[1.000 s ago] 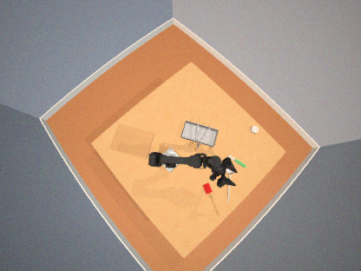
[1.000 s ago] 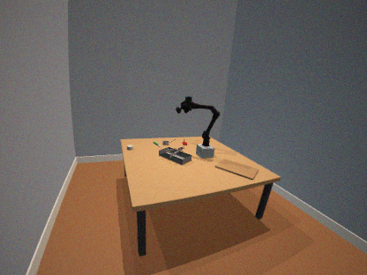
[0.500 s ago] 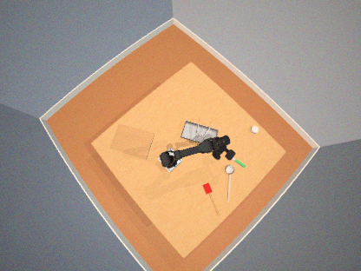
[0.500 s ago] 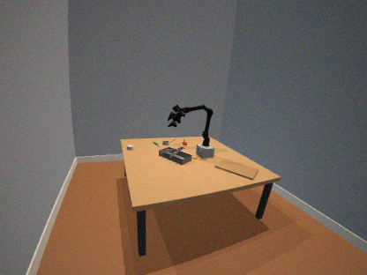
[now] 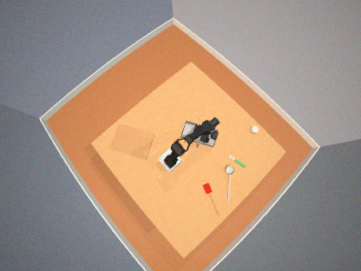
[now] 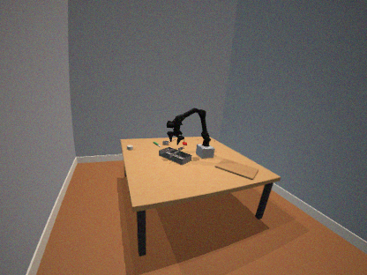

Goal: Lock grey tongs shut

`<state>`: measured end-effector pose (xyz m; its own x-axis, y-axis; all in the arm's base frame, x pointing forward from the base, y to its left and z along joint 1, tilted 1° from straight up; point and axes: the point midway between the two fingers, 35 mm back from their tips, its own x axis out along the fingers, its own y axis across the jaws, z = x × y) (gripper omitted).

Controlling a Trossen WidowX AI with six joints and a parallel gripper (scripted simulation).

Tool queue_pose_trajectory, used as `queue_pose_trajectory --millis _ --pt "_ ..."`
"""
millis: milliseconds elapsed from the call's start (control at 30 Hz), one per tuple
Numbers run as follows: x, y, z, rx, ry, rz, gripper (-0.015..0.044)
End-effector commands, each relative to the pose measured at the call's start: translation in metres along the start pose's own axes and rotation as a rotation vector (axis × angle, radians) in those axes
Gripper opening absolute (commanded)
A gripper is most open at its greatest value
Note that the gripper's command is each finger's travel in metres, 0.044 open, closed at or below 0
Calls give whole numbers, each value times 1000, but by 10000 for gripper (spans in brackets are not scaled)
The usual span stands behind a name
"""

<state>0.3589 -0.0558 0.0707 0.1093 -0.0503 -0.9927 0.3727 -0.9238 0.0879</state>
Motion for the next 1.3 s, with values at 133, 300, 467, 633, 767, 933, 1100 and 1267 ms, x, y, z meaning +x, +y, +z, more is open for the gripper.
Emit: queue_pose_trajectory --millis 133,300,467,633,767,933,1100,1267 --pt "10 -29 -2 -37 -65 -91 440" --pt "11 -27 3 -38 -66 -91 440" --pt "18 -27 2 -38 -66 -91 440" --pt "26 -27 2 -38 -66 -91 440" --pt "33 -28 2 -38 -66 -91 440" --pt "41 -28 2 -38 -66 -91 440" --pt "49 -28 2 -38 -66 -91 440" --pt "58 -29 2 -38 -66 -91 440"
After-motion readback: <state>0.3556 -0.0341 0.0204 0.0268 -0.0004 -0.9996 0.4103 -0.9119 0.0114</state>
